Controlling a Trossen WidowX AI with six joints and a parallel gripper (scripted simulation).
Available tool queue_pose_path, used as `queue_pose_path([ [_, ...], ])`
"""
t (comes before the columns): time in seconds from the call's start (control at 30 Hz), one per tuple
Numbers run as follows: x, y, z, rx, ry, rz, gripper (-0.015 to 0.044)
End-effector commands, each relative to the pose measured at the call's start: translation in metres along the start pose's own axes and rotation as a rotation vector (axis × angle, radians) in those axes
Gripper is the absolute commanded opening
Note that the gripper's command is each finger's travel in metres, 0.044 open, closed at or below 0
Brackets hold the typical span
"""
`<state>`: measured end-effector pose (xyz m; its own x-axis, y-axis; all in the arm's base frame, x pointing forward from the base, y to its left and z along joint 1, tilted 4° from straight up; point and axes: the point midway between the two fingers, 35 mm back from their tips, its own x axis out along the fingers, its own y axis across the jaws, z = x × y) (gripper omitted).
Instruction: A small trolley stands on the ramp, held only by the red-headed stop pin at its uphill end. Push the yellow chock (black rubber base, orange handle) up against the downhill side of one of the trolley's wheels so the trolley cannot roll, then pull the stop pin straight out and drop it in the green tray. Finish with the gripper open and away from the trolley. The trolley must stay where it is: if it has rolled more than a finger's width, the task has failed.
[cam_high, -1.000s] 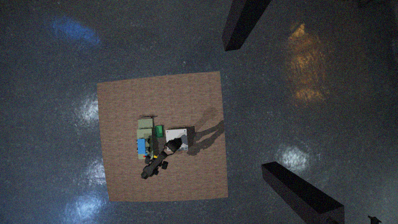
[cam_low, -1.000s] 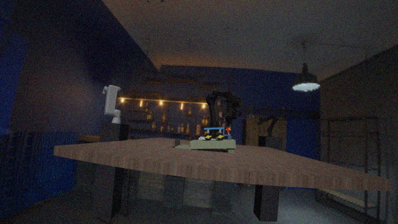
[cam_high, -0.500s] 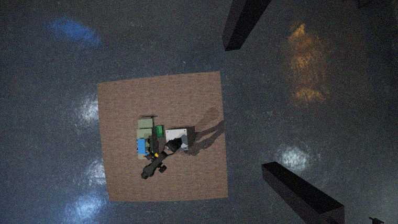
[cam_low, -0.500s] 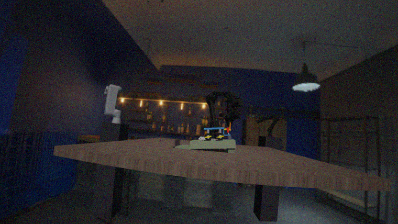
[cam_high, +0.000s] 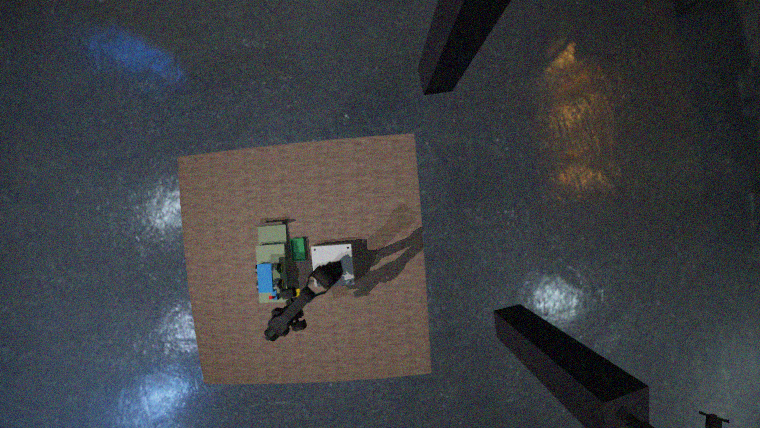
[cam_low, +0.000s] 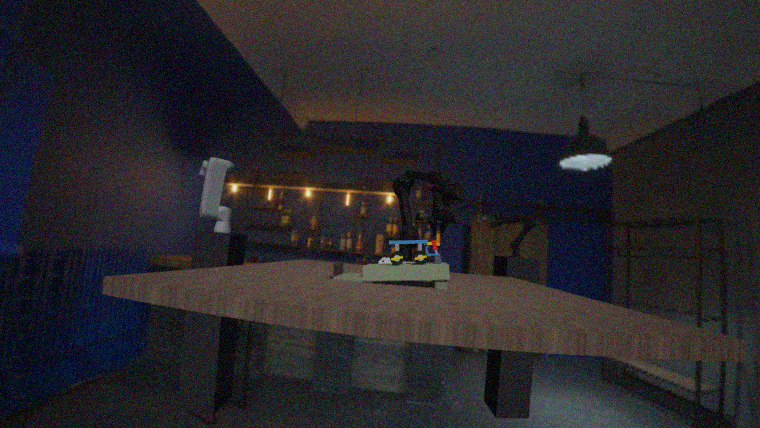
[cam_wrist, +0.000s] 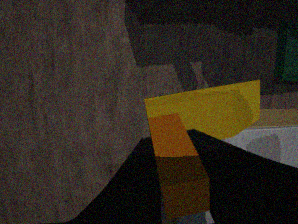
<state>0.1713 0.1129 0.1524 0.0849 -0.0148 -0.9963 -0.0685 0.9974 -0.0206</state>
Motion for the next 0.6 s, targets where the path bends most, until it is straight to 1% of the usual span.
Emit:
queue_pose_path([
  [0.0,-0.0003,0.0001,-0.0004,0.108,0.002,0.002,0.0000],
  [0.13,-0.0003,0.0001,-0.0005,0.177,0.002,0.002,0.0000],
  [0.57,-0.0003,0.0002,-0.0005,0.626,0.002,0.001,0.0000],
])
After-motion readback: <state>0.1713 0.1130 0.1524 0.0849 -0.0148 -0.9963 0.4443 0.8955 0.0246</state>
